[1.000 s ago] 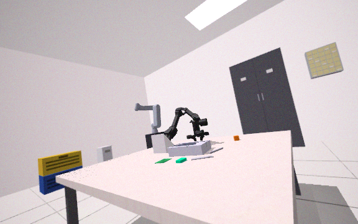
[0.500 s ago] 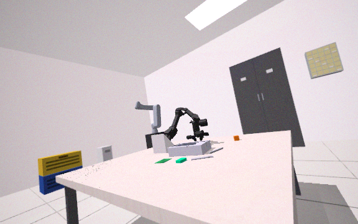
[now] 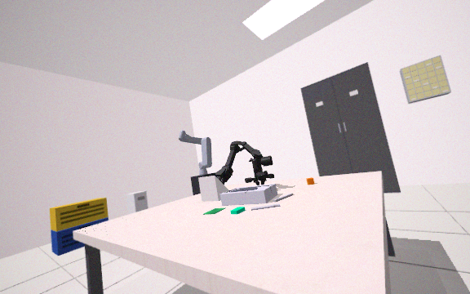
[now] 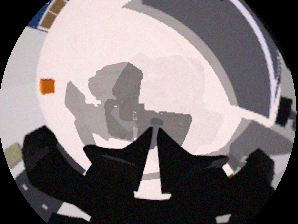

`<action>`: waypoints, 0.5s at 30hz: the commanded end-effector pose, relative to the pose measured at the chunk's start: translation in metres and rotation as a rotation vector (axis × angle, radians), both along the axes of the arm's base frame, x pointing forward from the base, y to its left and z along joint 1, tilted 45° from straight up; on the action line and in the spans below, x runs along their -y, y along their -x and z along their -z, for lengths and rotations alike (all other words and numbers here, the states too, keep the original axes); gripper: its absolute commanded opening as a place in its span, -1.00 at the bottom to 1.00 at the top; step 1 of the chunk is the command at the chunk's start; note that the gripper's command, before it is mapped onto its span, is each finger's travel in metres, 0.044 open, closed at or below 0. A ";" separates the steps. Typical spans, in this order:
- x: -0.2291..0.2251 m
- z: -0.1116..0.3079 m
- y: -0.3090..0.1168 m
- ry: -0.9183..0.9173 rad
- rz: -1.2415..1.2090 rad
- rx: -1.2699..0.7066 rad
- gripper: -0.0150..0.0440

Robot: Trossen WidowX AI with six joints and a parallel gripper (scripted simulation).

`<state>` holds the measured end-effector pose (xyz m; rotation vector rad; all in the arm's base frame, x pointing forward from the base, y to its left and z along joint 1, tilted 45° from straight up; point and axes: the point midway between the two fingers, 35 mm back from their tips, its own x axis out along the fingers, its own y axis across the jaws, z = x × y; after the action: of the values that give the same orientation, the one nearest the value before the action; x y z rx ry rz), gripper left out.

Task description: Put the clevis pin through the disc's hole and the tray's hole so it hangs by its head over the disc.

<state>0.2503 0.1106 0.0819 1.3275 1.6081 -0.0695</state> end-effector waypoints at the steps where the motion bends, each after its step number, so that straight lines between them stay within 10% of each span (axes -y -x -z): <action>1: 0.000 -0.001 0.001 -0.003 -0.004 -0.002 -0.49; 15: 0.029 -0.029 0.004 0.002 0.000 -0.001 -0.49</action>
<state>0.2462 0.0878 0.1012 1.3248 1.6165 -0.0812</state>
